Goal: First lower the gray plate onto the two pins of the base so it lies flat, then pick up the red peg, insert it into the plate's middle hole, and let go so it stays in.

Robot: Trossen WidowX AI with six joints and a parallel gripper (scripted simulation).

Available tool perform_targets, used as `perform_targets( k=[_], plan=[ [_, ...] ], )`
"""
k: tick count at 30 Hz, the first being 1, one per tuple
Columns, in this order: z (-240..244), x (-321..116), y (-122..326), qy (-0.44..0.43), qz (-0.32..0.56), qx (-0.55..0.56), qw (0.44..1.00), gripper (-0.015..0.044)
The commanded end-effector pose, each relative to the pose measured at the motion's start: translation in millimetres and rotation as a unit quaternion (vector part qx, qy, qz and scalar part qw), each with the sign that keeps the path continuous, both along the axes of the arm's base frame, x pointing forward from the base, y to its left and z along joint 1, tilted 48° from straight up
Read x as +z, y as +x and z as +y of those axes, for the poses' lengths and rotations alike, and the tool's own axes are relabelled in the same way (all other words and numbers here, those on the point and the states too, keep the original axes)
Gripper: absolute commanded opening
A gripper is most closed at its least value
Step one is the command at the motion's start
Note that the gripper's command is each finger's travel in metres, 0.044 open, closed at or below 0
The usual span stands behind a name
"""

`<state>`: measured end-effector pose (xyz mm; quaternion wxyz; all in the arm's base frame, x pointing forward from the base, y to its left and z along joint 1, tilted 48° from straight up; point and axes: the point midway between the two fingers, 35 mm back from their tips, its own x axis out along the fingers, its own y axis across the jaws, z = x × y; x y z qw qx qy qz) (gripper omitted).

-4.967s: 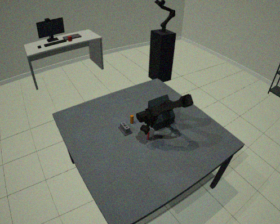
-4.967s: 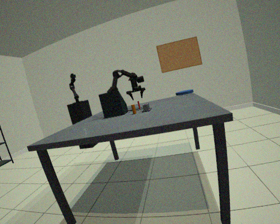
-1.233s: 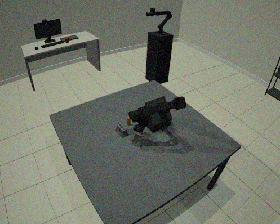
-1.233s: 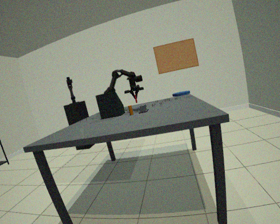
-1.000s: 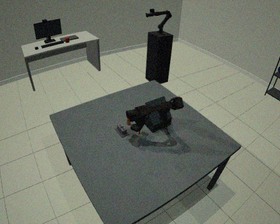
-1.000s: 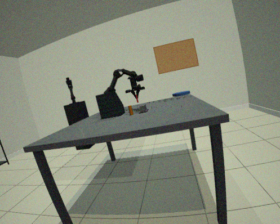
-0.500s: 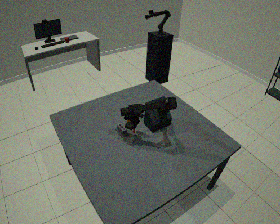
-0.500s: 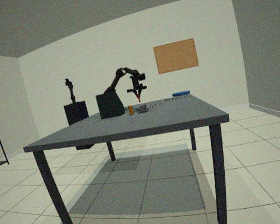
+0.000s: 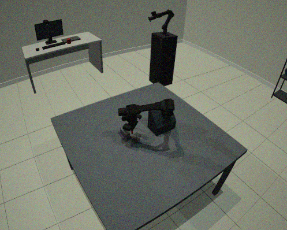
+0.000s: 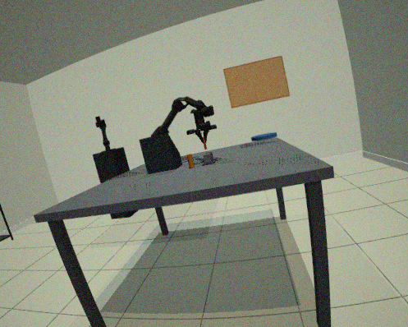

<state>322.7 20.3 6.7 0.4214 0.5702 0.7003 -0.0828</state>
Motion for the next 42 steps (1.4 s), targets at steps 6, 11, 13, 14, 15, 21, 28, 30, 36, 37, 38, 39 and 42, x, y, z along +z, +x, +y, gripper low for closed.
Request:
perform_targets(
  k=[6, 11, 13, 14, 15, 21, 28, 30, 36, 37, 38, 39, 42],
  plan=[
    [-18.4, -18.5, 10.2, -0.002, -0.003, 0.001, 1.0, 0.0],
    [-28.2, -30.3, 14.7, -0.001, -0.003, 0.001, 1.0, 0.0],
    [-32.2, -35.2, 16.3, -0.001, -0.004, 0.001, 1.0, 0.0],
    [-34.1, -37.6, 17.0, 0.0, -0.004, 0.001, 1.0, 0.0],
    [-36.1, -40.1, 17.7, 0.0, -0.004, 0.001, 1.0, 0.0],
    [-47.9, -55.4, 21.3, 0.002, -0.005, 0.002, 1.0, 0.0],
    [-51.3, -60.4, 21.5, 0.003, -0.005, 0.002, 1.0, 0.0],
    [-51.3, -60.4, 21.5, 0.003, -0.005, 0.002, 1.0, 0.0],
    [-51.2, -60.3, 21.8, 0.003, -0.005, 0.002, 1.0, 0.0],
    [-50.9, -60.0, 22.7, 0.003, -0.005, 0.002, 1.0, 0.0],
    [-50.8, -59.8, 23.0, 0.003, -0.005, 0.002, 1.0, 0.0],
    [-50.8, -59.8, 23.0, 0.003, -0.005, 0.002, 1.0, 0.0],
    [-50.8, -59.8, 23.0, 0.003, -0.005, 0.002, 1.0, 0.0]
  ],
)
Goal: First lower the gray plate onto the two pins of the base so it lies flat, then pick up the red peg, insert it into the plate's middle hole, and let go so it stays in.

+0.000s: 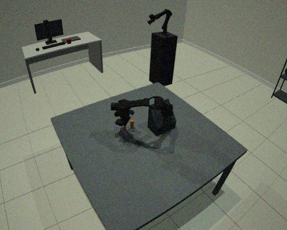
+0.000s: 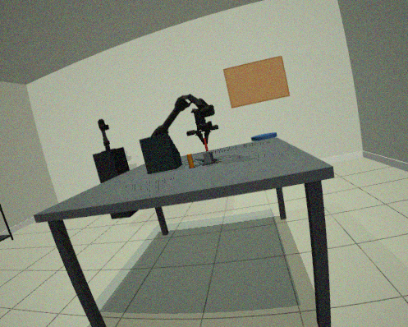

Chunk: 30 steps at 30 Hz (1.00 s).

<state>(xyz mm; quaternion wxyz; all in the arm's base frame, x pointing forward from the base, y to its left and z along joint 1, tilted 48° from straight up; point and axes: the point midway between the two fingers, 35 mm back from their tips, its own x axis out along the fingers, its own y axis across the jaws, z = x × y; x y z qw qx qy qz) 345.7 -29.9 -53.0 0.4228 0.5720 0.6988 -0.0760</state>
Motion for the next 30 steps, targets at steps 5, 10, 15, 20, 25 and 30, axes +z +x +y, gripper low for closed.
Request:
perform_targets(
  k=[5, 10, 15, 20, 25, 30],
  plan=[
    [-0.8, -0.4, -1.0, -0.002, 0.0, 0.001, 1.0, 0.0],
    [-0.9, -0.4, -1.3, -0.002, 0.0, 0.001, 1.0, 0.0],
    [-0.9, -0.4, -1.3, -0.002, 0.0, 0.001, 1.0, 0.0],
    [-0.7, -0.3, -1.2, -0.001, 0.001, 0.001, 1.0, 0.0],
    [-0.1, -0.1, -0.9, 0.0, 0.001, -0.001, 1.0, 0.0],
    [1.6, -2.0, -0.9, 0.0, 0.001, 0.0, 1.0, 0.0]
  ],
)
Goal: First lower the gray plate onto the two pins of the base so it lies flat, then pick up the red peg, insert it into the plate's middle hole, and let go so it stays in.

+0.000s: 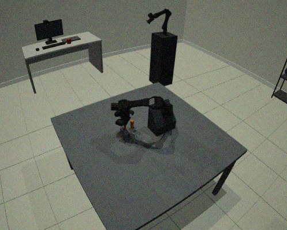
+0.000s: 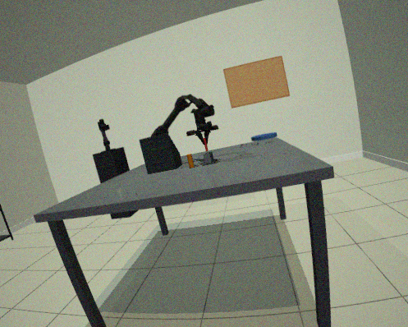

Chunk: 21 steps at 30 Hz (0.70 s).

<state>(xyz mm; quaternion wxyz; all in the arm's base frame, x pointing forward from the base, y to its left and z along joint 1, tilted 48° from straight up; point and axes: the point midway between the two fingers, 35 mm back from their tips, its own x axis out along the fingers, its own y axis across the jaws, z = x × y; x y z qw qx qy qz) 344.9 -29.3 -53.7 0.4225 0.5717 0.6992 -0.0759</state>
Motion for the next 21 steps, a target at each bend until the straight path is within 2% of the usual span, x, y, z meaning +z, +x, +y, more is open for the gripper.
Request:
perform_targets(
  k=[1, 21],
  plan=[
    [1.8, -2.2, -0.1, 0.0, 0.001, -0.001, 1.0, 0.0],
    [9.8, -10.9, -0.8, -0.004, 0.0, 0.004, 1.0, 0.0]
  ],
)
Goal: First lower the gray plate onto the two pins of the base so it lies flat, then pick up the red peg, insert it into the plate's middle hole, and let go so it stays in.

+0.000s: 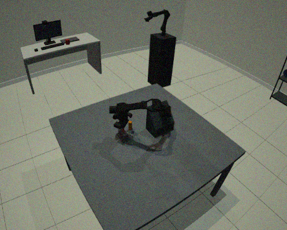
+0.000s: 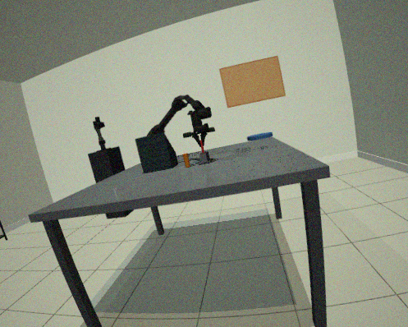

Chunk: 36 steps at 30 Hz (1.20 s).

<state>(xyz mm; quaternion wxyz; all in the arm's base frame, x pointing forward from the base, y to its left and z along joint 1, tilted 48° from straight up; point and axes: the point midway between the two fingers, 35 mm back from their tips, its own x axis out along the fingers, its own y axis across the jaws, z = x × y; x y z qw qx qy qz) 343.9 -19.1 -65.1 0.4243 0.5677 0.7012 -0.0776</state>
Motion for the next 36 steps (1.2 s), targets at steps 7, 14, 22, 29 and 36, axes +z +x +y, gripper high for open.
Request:
perform_targets(
  k=[7, 14, 22, 29, 36],
  plan=[
    [1.3, 0.2, 1.1, 0.0, -0.001, 0.0, 1.0, 0.0],
    [1.6, 0.0, 0.4, 0.0, -0.001, 0.002, 1.0, 0.0],
    [1.6, 0.0, 0.4, 0.0, -0.001, 0.002, 1.0, 0.0131],
    [1.6, 0.0, 0.4, 0.0, -0.001, 0.002, 1.0, 0.015],
    [-0.2, 1.5, 0.3, 0.001, -0.001, -0.001, 1.0, 0.015]
  ],
)
